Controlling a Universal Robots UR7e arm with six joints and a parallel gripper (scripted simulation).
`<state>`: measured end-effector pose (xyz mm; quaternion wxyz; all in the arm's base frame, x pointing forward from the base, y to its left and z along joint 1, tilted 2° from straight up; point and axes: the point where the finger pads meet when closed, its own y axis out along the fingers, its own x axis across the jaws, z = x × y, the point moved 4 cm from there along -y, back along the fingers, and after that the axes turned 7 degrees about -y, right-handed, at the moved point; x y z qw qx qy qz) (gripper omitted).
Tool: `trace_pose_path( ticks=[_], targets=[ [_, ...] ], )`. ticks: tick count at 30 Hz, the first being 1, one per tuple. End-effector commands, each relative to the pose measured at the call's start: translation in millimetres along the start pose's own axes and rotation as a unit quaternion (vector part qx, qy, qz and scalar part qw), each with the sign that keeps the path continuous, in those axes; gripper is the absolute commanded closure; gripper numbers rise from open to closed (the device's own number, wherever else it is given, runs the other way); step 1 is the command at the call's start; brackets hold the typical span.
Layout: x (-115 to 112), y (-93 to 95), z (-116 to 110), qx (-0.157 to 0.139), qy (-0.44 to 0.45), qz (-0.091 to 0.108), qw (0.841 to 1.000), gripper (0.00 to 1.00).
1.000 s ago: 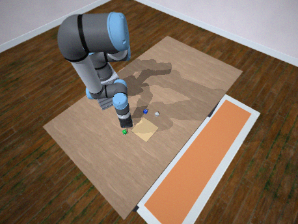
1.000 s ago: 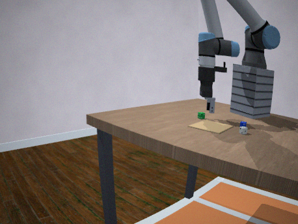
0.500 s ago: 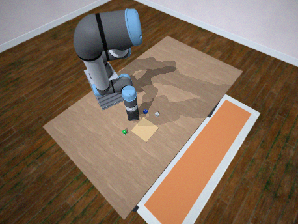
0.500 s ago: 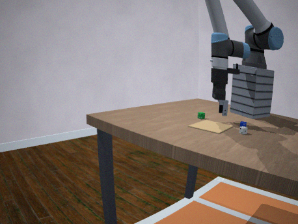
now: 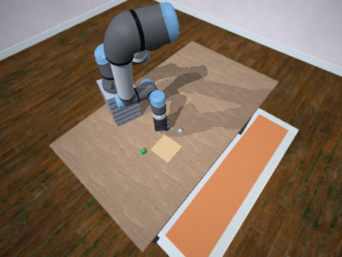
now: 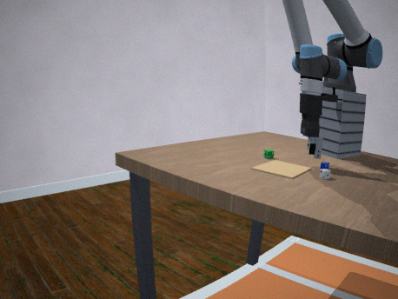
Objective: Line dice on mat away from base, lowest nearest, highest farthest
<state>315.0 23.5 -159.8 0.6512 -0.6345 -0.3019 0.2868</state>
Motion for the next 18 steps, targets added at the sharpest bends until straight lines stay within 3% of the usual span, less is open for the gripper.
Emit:
trace_pose_path(
  ticks=[1,18],
  targets=[
    [19,-1.1,11,-0.003,0.004,-0.002,1.000,0.00],
    [41,-1.0,29,-0.003,0.004,-0.002,1.000,0.00]
  ],
)
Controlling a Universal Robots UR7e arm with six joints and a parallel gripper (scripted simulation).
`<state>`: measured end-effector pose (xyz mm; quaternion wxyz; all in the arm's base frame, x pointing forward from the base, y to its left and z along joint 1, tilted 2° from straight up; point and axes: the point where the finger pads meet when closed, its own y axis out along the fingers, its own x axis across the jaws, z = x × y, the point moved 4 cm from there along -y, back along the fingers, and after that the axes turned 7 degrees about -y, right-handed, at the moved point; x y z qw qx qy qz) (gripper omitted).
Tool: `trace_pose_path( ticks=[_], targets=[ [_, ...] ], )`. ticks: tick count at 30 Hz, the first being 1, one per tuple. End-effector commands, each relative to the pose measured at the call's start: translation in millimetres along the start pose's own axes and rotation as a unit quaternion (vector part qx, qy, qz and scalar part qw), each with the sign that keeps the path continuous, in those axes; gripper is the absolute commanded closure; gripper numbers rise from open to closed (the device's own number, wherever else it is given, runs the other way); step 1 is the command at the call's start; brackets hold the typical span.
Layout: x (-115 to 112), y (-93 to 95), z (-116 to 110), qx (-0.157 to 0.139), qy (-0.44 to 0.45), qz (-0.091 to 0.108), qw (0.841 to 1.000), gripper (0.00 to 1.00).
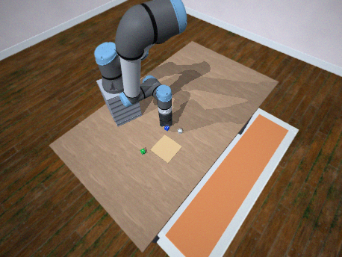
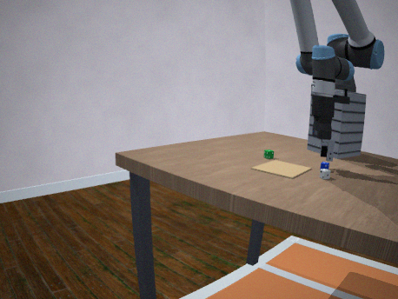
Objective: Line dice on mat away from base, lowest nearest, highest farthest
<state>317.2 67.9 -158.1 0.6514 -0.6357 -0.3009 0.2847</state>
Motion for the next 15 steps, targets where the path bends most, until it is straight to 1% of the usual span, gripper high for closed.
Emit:
trace_pose_path(
  ticks=[1,15],
  targets=[
    [6.0,-0.6,2.2,-0.002,0.002,-0.001,1.000,0.00],
    [5.9,-0.5,2.9,-0.001,0.002,-0.001,1.000,0.00]
  ],
)
